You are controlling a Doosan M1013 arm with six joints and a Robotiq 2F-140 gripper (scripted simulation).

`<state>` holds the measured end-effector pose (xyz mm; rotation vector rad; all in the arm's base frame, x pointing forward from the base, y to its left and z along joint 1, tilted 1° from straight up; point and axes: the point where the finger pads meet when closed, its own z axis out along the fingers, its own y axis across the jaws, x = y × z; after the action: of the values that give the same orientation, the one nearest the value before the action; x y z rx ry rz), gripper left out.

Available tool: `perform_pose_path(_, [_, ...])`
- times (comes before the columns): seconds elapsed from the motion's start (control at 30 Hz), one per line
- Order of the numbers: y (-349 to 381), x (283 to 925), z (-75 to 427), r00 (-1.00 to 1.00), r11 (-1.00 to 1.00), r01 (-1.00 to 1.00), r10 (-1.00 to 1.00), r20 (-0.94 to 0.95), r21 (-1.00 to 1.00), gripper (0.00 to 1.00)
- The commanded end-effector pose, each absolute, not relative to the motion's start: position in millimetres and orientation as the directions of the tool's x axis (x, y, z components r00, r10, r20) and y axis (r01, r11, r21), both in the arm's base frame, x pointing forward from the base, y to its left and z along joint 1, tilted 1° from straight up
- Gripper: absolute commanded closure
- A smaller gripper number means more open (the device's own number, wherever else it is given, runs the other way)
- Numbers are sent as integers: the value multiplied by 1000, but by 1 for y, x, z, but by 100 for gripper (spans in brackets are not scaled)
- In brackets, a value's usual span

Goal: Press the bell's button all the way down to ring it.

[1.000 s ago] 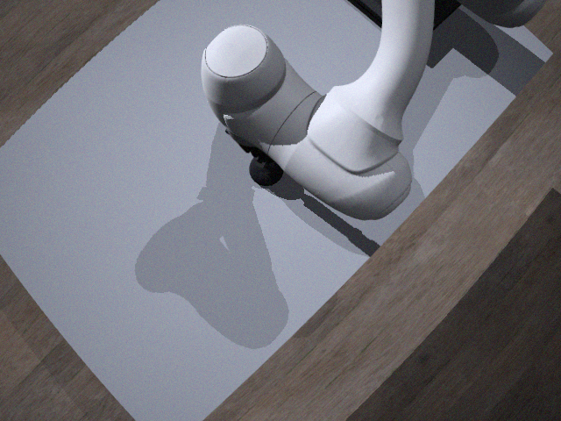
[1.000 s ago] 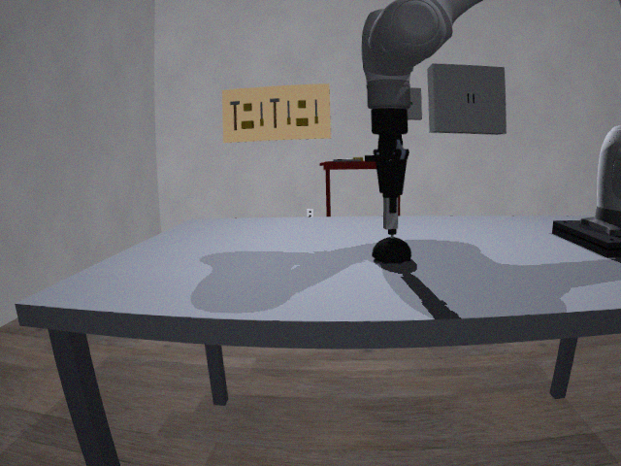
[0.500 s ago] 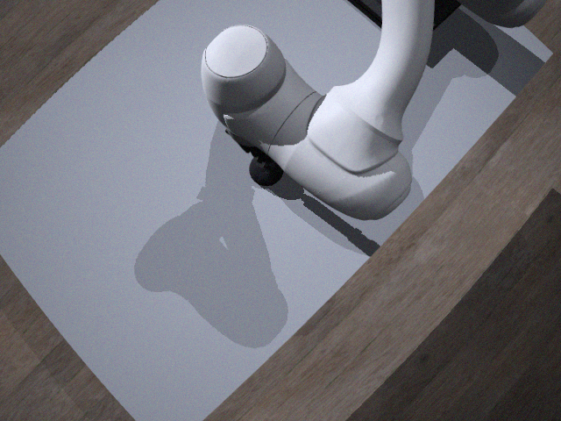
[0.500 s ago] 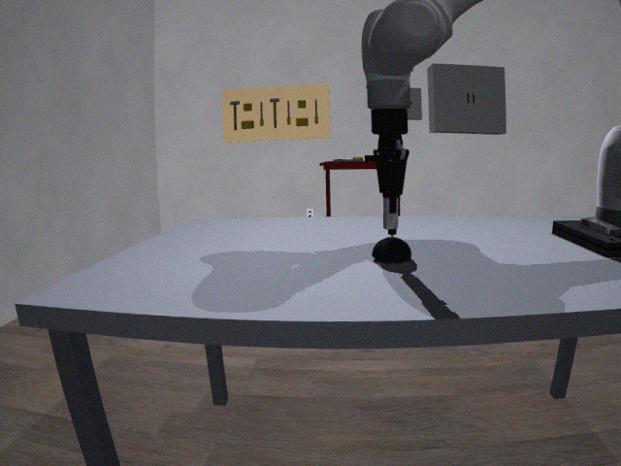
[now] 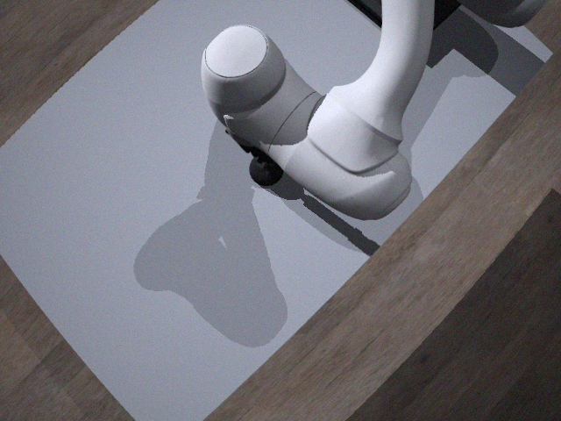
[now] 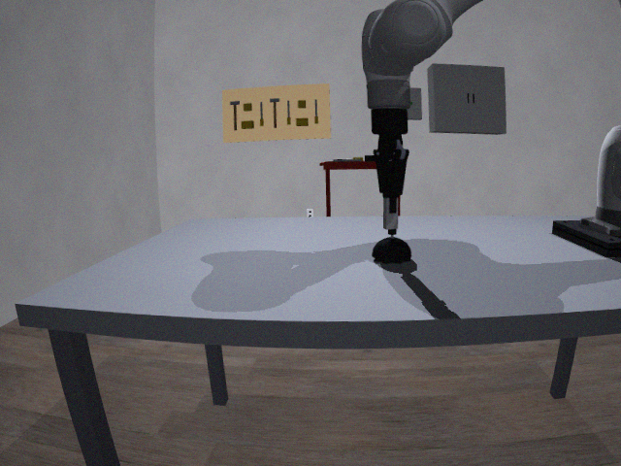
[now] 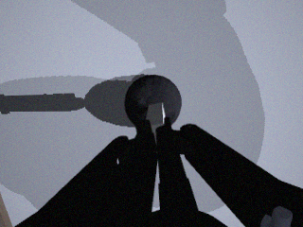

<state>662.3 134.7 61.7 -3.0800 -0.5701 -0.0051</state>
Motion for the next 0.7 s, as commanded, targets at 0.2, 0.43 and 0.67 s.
perform_pose_path(0.2, [135,662,60,934,-934,358,358,5,-9,100])
perform_pose_path(0.43, [135,662,58,934,-934,358,358,5,-9,100])
perform_pose_path(0.67, [135,662,58,934,-934,358,358,5,-9,100])
